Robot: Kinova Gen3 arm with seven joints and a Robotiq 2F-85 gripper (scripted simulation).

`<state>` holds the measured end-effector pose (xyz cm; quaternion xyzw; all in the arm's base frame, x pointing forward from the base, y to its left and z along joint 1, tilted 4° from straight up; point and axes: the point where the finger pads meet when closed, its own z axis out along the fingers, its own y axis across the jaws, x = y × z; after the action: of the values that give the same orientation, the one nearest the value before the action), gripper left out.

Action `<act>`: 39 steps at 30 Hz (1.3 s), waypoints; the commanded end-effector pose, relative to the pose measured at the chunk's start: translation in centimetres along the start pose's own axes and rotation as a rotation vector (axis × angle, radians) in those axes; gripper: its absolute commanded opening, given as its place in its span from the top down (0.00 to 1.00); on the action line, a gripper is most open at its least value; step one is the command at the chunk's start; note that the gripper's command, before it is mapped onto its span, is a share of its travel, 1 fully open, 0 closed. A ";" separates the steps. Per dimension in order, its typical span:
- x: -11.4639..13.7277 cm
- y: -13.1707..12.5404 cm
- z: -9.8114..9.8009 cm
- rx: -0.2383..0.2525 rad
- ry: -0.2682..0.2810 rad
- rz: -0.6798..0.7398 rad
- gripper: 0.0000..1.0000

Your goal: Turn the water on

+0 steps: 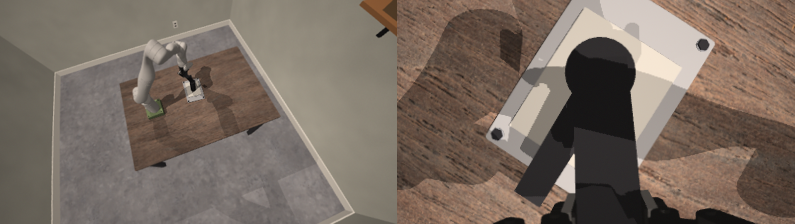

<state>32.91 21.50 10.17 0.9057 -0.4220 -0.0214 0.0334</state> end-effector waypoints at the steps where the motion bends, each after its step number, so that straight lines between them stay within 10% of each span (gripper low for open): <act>1: 0.3 -0.1 -0.5 0.007 0.009 0.005 0.90; 21: 0.3 -0.1 -0.5 0.007 0.009 0.005 0.90; 22: 0.3 -0.1 -0.5 0.007 0.009 0.005 0.26; 39: 0.3 -0.1 -0.5 0.007 0.009 0.005 0.26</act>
<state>33.19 21.32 10.56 0.9048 -0.4242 -0.0165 0.0328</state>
